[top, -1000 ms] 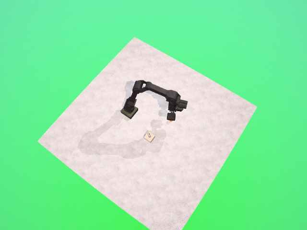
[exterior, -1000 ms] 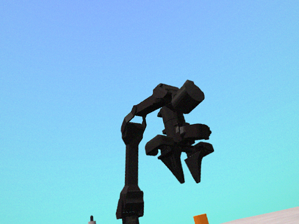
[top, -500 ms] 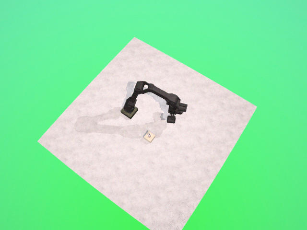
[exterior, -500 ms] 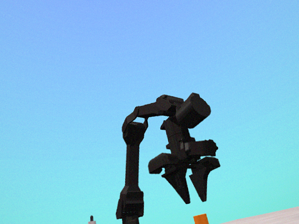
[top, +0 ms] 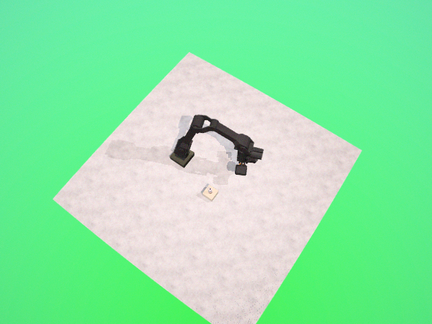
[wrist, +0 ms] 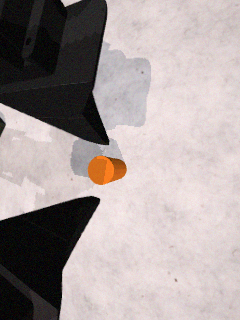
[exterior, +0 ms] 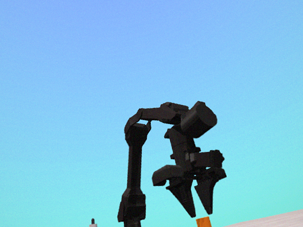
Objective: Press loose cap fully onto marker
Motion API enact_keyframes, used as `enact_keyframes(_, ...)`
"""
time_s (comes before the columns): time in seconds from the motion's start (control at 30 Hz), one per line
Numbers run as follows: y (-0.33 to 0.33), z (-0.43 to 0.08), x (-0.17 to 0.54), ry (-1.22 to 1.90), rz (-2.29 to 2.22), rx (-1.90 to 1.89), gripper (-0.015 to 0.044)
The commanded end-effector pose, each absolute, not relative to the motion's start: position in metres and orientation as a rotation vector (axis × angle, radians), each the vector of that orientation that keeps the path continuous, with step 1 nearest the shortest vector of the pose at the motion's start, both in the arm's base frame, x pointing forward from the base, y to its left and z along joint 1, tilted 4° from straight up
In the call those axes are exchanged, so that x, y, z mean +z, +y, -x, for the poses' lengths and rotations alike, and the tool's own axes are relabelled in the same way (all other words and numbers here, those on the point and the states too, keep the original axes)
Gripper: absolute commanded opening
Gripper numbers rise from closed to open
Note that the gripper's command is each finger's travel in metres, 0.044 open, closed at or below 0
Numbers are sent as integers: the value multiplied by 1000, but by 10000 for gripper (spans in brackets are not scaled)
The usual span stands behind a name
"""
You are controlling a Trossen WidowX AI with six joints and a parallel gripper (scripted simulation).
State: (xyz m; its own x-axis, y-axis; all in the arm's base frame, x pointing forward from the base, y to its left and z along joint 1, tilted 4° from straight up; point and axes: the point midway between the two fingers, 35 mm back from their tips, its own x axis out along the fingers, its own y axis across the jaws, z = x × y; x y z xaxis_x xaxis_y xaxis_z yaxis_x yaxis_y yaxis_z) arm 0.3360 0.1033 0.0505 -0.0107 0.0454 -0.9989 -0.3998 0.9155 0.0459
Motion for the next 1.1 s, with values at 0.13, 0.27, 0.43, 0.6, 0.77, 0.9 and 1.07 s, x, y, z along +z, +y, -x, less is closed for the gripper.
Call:
enact_keyframes(0.13,104,-334,34,1558,280,357,243)
enact_keyframes(0.27,104,-334,28,1558,280,358,243)
enact_keyframes(0.43,104,-333,20,1559,280,358,243)
enact_keyframes(0.6,104,-333,12,1559,280,358,243)
enact_keyframes(0.77,104,-333,10,1559,280,358,217)
enact_keyframes(0.9,104,-333,10,1559,280,358,131)
enact_keyframes(1.07,104,-333,10,1559,280,358,98)
